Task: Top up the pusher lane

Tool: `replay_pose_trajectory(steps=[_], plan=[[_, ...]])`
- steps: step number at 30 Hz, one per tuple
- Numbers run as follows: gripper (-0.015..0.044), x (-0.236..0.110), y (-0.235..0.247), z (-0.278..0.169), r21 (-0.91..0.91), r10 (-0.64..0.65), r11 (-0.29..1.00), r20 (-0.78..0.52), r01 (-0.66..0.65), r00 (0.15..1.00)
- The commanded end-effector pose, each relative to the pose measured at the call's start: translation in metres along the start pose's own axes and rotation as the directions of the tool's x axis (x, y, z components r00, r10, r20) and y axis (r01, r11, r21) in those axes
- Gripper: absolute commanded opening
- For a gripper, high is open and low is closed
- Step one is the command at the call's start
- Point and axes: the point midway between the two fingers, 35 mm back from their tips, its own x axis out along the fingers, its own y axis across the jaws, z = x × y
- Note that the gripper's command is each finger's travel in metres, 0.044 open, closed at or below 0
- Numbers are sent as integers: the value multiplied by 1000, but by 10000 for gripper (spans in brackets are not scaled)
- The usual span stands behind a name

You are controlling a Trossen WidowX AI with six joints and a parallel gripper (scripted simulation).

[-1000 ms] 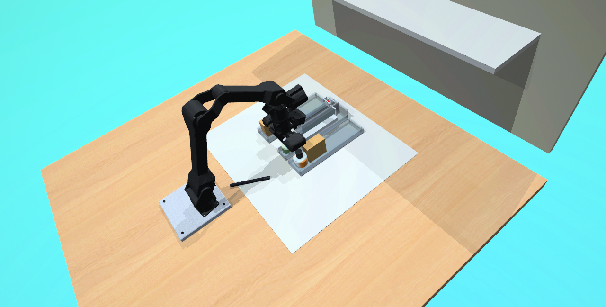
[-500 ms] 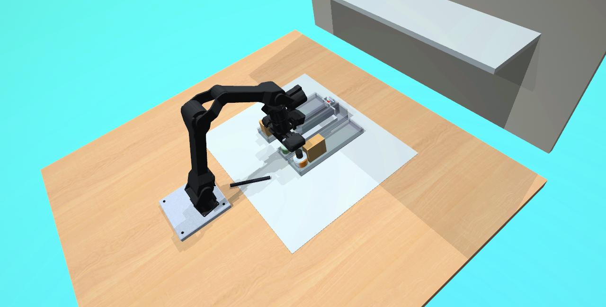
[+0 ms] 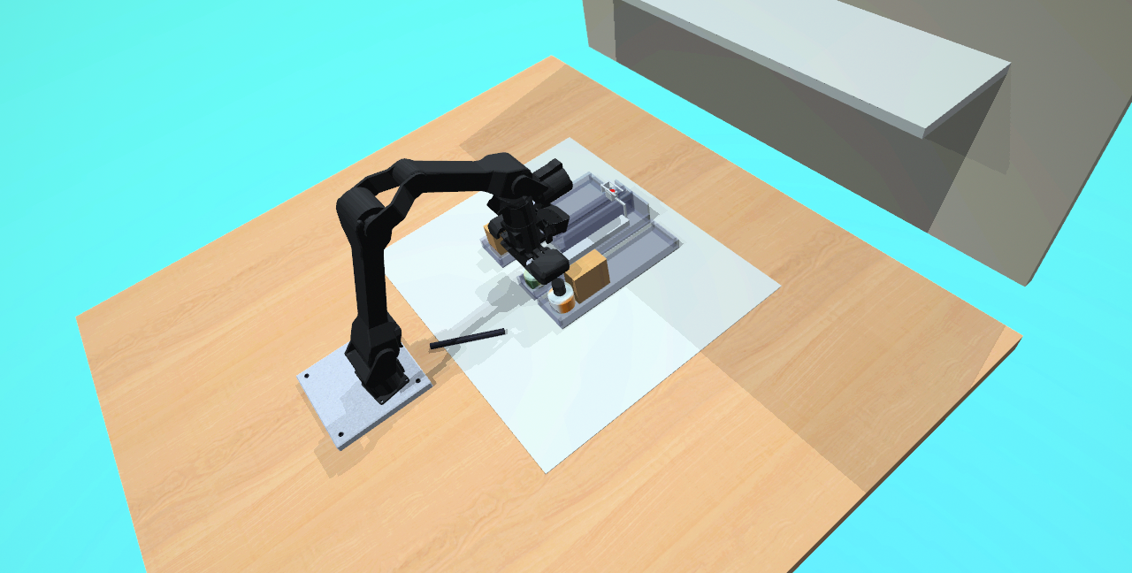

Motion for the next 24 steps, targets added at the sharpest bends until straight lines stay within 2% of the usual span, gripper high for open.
replay_pose_trajectory(steps=[1, 21, 24], plan=[[0, 0, 0, 2, -2, -1, 1000, 15, 1, 1000], [0, 0, 0, -3, -2, -1, 1000, 15, 1, 1000], [79, 0, 0, -2, -2, -1, 1000, 15, 1, 1000]])
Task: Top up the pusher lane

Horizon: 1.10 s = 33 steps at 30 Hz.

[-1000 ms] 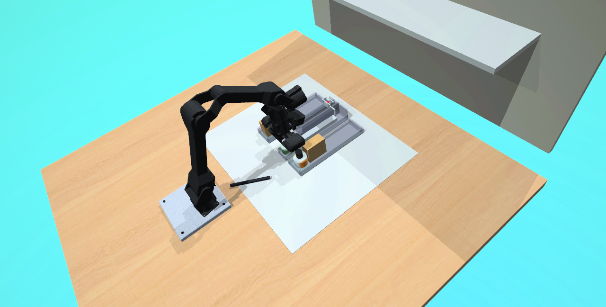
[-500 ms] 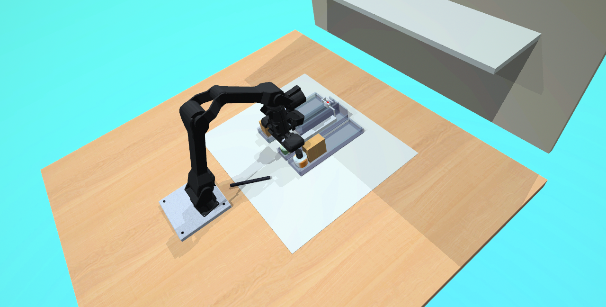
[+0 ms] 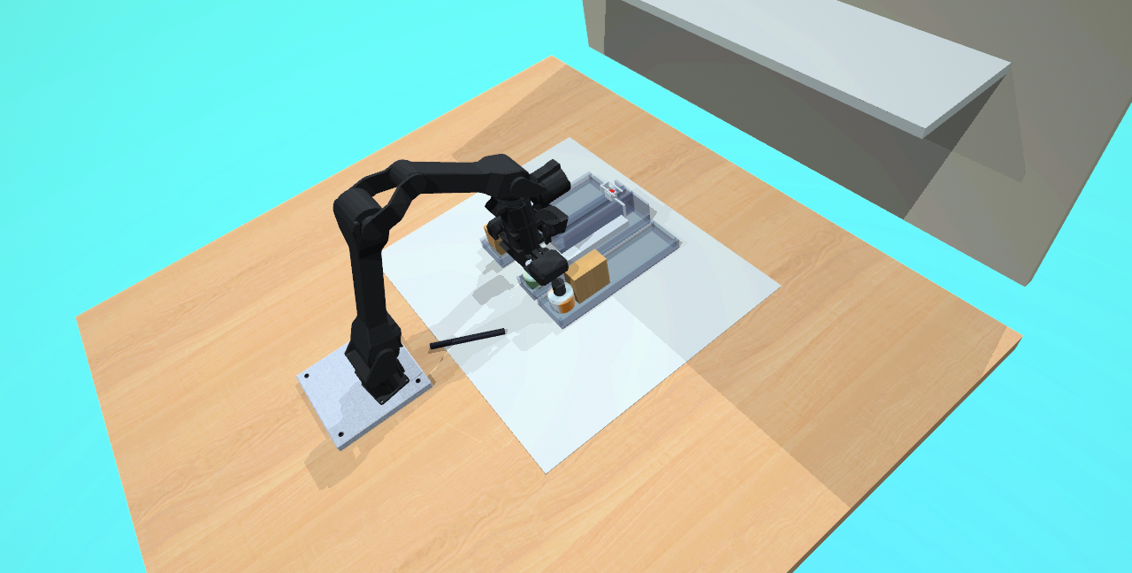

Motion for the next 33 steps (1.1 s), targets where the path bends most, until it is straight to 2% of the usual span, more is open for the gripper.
replay_pose_trajectory(steps=[1, 8, 9, 18, 33], plan=[[105, 0, 0, 0, -1, -1, 1000, 2, 1, 1000], [289, 0, 0, 0, -1, -1, 1000, 2, 1, 1000], [295, 0, 0, 0, -1, -1, 1000, 2, 1, 1000], [295, -19, 0, 0, -1, -1, 1000, 2, 1, 1000], [295, -21, 0, -12, -1, -1, 1000, 1, 1, 1000]])
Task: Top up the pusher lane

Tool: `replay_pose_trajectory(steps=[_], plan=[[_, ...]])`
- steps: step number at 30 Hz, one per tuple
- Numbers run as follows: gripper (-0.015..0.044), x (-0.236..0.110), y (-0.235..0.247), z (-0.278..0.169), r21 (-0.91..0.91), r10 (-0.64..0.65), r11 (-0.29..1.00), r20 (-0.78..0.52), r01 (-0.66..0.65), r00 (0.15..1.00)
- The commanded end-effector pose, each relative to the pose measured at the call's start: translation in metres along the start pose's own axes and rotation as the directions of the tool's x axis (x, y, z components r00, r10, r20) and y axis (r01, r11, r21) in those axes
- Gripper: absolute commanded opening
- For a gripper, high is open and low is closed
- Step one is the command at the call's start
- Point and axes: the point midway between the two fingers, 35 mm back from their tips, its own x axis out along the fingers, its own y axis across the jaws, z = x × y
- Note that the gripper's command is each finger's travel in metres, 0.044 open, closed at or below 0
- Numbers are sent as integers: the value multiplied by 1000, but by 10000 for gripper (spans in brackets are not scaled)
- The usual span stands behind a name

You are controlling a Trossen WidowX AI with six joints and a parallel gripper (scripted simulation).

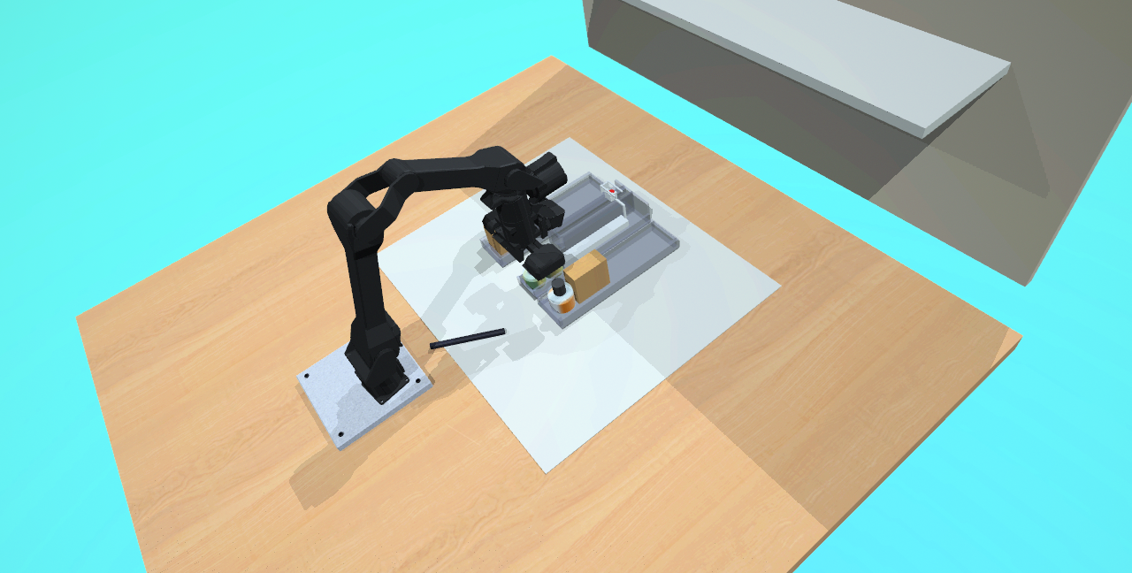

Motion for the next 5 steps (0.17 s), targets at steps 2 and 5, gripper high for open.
replay_pose_trajectory(steps=[2, 5], plan=[[295, -3, 0, -14, 2, -1, 1000, 3, 1, 1000], [295, -4, 0, -24, 2, -1, 1000, 2, 1, 1000]])
